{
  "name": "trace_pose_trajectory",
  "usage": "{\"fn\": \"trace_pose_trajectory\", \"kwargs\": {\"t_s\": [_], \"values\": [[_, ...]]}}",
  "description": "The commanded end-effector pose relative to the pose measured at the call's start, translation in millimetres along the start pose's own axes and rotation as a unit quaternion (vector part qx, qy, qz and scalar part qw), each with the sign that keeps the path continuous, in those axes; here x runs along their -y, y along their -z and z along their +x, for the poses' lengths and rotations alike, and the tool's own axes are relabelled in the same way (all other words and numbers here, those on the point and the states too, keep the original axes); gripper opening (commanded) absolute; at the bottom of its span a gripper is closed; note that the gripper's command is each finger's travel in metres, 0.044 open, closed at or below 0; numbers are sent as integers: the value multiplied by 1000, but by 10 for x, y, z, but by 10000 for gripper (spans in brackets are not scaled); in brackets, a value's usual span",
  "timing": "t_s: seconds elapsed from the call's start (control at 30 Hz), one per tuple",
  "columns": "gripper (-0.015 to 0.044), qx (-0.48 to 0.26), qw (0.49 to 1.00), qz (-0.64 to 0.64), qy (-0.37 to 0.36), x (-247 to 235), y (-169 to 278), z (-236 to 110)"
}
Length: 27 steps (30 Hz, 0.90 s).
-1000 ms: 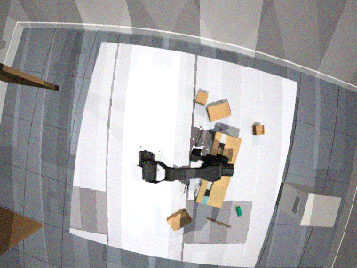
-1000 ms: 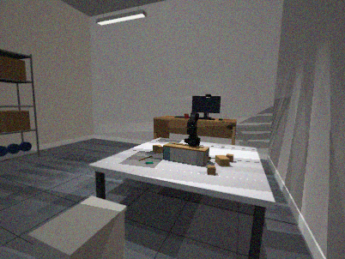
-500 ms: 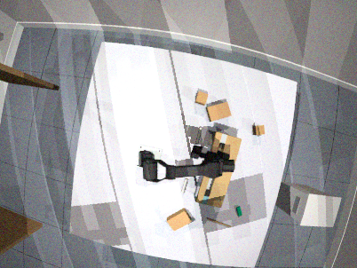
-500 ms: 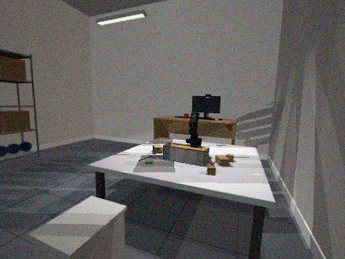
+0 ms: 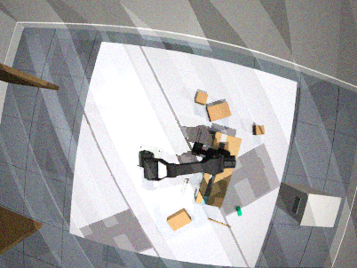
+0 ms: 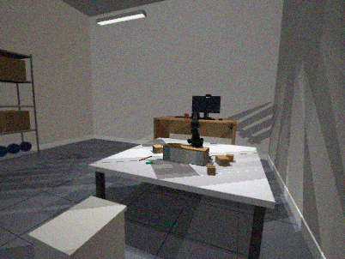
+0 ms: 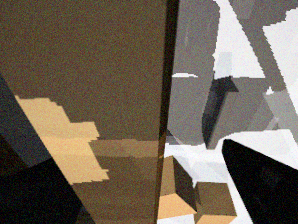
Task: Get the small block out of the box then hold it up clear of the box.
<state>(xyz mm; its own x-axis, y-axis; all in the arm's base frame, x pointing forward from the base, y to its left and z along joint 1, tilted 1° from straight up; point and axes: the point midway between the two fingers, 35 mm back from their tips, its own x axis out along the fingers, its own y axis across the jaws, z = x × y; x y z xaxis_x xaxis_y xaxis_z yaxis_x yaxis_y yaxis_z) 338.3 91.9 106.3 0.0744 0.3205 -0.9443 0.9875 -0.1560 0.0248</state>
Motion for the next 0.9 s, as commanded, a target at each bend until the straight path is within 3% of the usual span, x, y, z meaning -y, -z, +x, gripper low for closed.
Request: {"fn": "trace_pose_trajectory", "kwargs": {"t_s": [0.0, 0.17, 0.37, 0.5, 0.53, 0.67, 0.83, 0.87], "values": [[400, 1, 1000, 1, -1, -6, 43, 19], [400, 1, 1000, 1, -1, -17, 127, -71], [400, 0, 1000, 1, 0, -7, 254, -577], [400, -2, 1000, 0, -8, -27, 260, -565], [374, -1, 1000, -9, -8, -25, 264, -564], [285, 19, 980, -197, -13, 24, 344, -535], [285, 50, 884, -464, -10, 100, 463, -497], [285, 48, 884, -464, -14, 91, 481, -502]]}}
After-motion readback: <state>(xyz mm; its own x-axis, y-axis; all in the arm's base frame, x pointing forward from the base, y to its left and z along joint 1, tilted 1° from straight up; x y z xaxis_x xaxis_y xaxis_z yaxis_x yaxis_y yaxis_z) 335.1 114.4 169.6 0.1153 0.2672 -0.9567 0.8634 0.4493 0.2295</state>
